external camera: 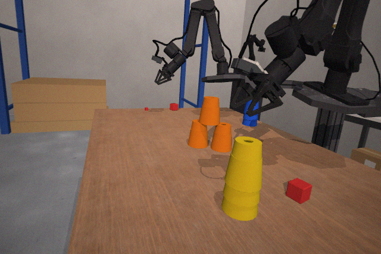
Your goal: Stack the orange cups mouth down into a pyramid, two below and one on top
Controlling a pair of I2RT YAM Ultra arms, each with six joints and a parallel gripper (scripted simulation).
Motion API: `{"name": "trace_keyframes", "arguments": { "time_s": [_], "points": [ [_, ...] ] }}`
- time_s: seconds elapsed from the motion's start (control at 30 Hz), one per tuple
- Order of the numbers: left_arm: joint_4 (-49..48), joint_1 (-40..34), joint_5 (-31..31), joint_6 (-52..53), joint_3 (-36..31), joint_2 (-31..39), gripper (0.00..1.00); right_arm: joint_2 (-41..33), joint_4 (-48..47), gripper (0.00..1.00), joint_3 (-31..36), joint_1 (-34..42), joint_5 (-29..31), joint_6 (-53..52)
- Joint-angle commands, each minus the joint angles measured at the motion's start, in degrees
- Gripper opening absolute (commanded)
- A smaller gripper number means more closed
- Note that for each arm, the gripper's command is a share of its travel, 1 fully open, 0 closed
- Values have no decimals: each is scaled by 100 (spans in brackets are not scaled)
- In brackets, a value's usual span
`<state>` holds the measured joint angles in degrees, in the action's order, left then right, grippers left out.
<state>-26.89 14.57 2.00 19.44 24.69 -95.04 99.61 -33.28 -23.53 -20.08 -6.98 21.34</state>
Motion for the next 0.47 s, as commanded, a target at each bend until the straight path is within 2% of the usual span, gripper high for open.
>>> {"name": "trace_keyframes", "arguments": {
  "time_s": [0.0,0.17,0.43],
  "points": [
    [-598,231,445,193,7,-241,100,18,-133,100,-216,14,-90,21],
    [-704,513,495,207,108,-483,100,-18,-68,100,-160,15,-42,5],
    [-713,486,499,205,110,-499,100,-18,-68,100,-160,15,-42,5]
  ]
}}
